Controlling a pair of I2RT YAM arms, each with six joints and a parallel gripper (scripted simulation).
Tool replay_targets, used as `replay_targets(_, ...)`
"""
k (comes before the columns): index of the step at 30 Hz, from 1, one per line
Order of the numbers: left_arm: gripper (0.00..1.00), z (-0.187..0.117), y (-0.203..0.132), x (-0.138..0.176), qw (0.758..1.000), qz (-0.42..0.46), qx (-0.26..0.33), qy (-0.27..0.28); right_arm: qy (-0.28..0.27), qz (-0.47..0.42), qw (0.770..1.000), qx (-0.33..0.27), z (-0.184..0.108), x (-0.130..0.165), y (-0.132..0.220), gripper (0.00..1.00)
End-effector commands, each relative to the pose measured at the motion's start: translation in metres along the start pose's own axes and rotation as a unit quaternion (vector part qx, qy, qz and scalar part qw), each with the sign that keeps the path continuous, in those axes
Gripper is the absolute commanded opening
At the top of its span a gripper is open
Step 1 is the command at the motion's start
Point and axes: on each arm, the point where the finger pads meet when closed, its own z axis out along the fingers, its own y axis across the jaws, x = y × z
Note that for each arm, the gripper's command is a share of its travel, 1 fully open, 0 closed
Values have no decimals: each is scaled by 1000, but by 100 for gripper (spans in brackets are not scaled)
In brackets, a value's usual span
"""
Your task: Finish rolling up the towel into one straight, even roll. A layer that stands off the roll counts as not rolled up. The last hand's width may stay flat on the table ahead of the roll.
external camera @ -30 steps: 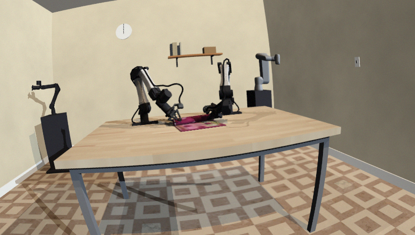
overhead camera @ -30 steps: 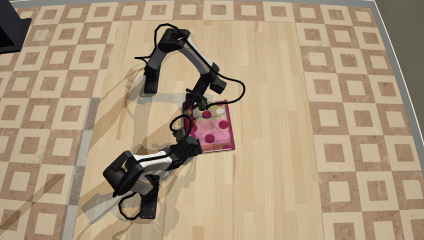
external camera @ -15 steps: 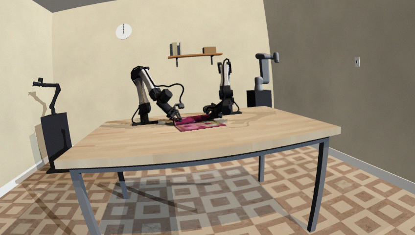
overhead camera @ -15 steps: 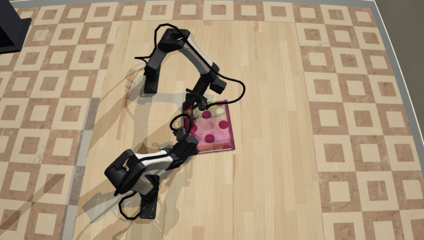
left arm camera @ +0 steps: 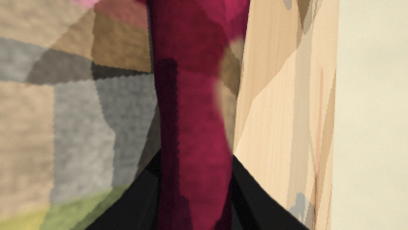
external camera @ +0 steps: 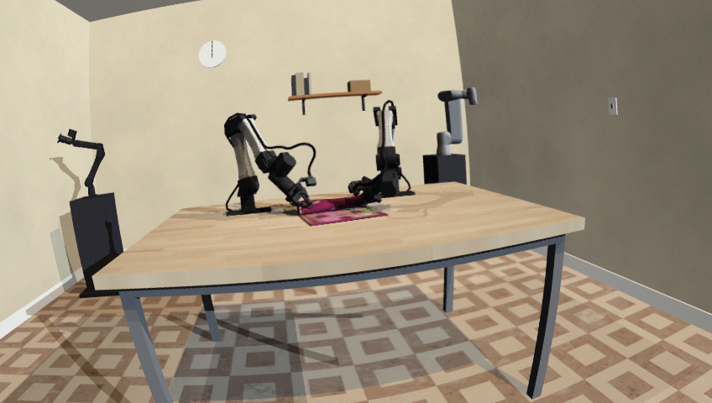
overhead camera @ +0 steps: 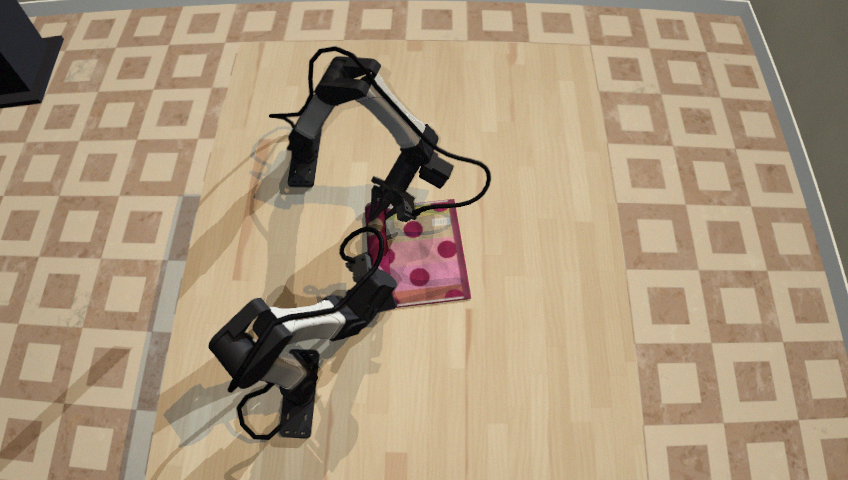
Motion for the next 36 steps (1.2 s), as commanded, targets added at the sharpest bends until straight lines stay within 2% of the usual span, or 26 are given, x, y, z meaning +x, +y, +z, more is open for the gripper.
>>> replay_targets(1, 25, -4, 2, -5, 1000, 7, -2, -10, -2, 0, 1000, 8, 1, -2, -4, 31)
replay_targets(17, 25, -4, 2, -5, 1000, 7, -2, -10, -2, 0, 1000, 8, 1, -2, -4, 26)
replay_targets(26, 61, -8, -3, -8, 1000, 7, -2, -10, -2, 0, 1000, 8, 1, -2, -4, 26)
replay_targets(28, 61, -8, -3, -8, 1000, 7, -2, -10, -2, 0, 1000, 8, 1, -2, -4, 26)
replay_targets(34, 85, -11, -6, -10, 1000, 7, -2, -10, -2, 0, 1000, 8, 1, -2, -4, 26)
replay_targets(36, 85, -13, -6, -10, 1000, 7, -2, -10, -2, 1, 1000, 6, 1, -2, -4, 26)
